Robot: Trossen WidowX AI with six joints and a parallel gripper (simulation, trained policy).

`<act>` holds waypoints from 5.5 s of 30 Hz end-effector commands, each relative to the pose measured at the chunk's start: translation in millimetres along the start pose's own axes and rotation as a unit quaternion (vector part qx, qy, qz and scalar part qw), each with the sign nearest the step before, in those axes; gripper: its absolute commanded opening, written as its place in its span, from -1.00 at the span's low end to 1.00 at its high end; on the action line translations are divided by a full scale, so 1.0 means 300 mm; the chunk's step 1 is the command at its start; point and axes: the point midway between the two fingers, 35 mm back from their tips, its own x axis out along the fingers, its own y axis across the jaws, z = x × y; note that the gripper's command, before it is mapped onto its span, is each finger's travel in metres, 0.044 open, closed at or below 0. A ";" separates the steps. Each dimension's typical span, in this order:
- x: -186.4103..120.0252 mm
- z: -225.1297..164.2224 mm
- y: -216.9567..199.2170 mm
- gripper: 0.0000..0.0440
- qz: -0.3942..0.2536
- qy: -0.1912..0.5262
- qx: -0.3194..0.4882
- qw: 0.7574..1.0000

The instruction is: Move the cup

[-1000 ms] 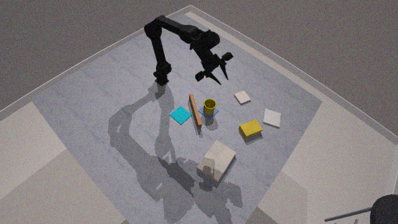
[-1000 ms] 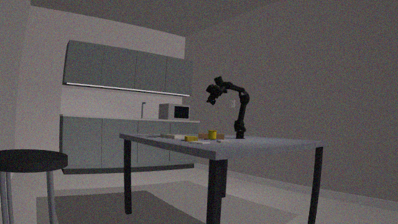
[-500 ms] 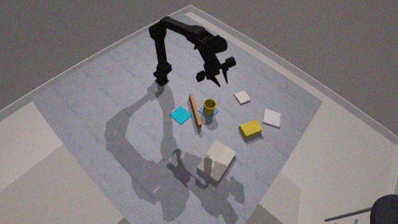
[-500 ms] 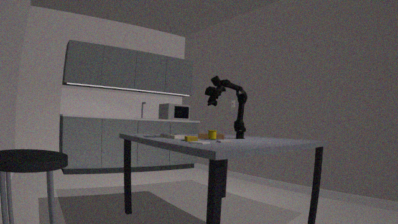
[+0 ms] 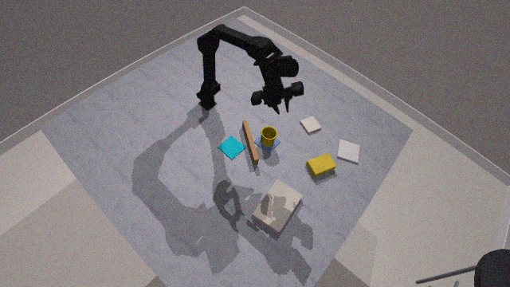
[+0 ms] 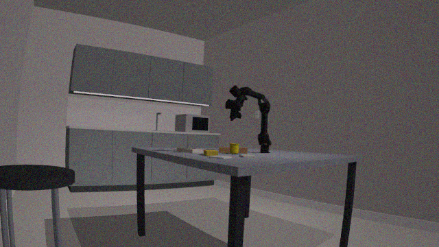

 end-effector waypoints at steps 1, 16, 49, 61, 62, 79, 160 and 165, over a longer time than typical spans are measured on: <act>0.012 -0.008 -0.006 -0.34 -0.016 0.012 0.010 1.000; 0.099 -0.051 -0.093 -0.32 -0.123 0.058 0.033 0.990; 0.360 -0.164 -0.332 -0.21 -0.310 0.107 0.055 0.943; 0.477 -0.213 -0.413 -0.19 -0.329 0.117 0.040 0.936; 0.487 -0.217 -0.420 -0.19 -0.329 0.119 0.038 0.936; 0.470 -0.210 -0.446 -0.87 -0.319 0.123 0.009 0.940; 0.320 -0.062 -0.846 -0.75 -0.256 0.005 0.212 0.943; 0.323 -0.046 -0.851 -0.38 -0.239 -0.008 0.218 0.946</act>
